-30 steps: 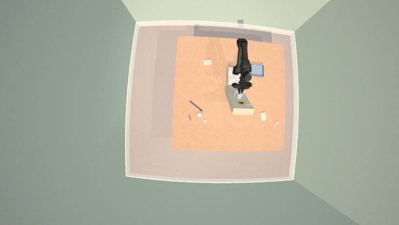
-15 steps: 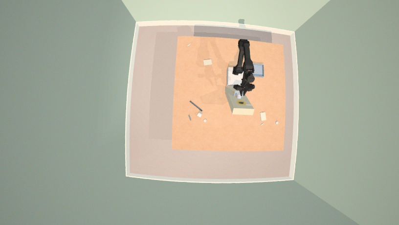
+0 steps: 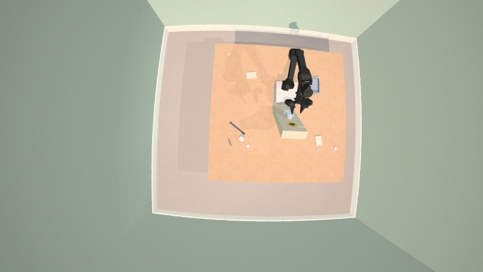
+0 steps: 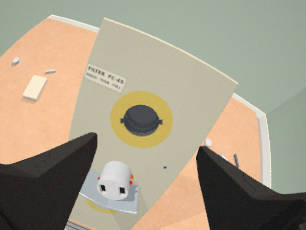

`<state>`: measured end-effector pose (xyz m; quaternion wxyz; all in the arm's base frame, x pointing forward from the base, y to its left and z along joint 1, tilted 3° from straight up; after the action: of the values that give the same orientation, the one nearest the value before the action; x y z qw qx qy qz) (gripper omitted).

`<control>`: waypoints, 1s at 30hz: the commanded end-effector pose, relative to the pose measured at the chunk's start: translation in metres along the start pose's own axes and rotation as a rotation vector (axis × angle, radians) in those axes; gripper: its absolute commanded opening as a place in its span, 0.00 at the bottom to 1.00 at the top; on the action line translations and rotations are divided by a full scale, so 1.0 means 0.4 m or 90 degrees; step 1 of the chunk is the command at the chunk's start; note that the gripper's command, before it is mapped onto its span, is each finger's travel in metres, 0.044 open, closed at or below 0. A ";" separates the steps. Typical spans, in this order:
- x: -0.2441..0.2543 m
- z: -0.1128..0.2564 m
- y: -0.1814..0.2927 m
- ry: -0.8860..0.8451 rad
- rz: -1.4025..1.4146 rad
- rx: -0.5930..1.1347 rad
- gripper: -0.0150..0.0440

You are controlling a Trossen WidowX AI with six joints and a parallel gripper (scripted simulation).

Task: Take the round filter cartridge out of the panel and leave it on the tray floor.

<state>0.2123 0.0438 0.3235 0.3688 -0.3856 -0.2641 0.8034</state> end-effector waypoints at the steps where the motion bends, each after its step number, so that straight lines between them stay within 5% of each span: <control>1: 0.051 -0.061 0.089 -0.055 -0.088 0.115 0.77; 6: 0.108 -0.100 0.189 -0.091 -0.187 0.234 0.77; 30: 0.120 -0.167 0.210 -0.090 -0.187 0.234 0.77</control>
<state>0.2109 0.0410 0.2147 0.5245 -0.2177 -0.1946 0.7998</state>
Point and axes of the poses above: the point midway between the two fingers, 35 mm back from their tips, its own z axis back along the fingers, its own x axis across the jaws, y = z × x, the point moved 3 cm from there along z, back along the fingers, and after that the axes turned 13 degrees about z, right-handed, at the moved point
